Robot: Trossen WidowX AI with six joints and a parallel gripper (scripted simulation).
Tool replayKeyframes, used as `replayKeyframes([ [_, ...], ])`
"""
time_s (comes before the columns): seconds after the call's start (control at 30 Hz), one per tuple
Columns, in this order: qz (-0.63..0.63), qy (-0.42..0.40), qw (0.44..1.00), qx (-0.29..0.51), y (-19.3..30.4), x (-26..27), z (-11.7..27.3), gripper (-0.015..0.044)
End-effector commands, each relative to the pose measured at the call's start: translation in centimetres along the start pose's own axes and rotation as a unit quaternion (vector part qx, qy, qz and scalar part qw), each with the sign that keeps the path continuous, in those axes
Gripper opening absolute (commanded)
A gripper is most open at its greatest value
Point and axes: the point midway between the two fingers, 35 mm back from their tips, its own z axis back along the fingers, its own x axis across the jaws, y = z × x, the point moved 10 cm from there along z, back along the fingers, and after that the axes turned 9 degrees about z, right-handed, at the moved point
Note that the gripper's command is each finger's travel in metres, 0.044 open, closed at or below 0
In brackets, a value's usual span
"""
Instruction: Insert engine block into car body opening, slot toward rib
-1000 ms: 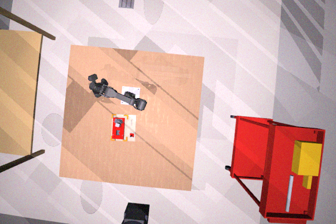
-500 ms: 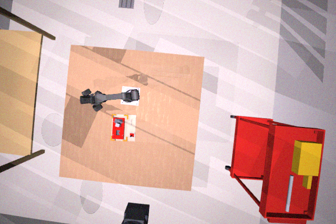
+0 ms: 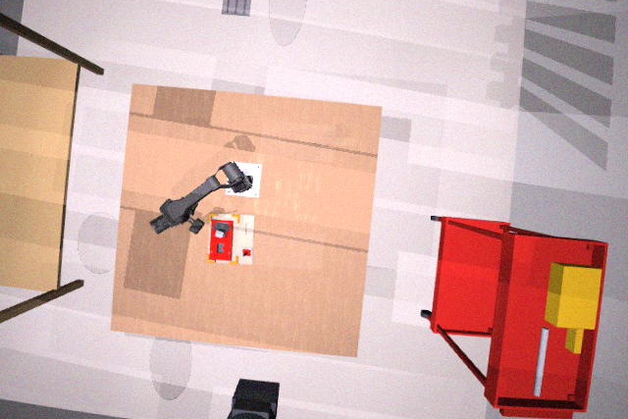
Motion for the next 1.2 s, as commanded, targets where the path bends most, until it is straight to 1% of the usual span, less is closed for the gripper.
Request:
replayKeyframes([
  [0.0,0.028,0.032,0.999,-0.028,1.7,-2.0,-0.3,0.0440],
  [0.23,0.097,0.091,0.986,-0.096,4.8,-7.5,-0.7,0.0440],
  [0.43,0.154,0.118,0.969,-0.152,6.4,-12.5,-0.5,0.0440],
  [0.53,0.156,0.118,0.969,-0.154,6.4,-12.7,-0.7,0.0440],
  [0.67,0.156,0.118,0.969,-0.154,5.4,-13.3,-3.6,0.0440],
  [1.17,0.156,0.118,0.969,-0.154,4.6,-13.8,-5.6,0.0440],
])
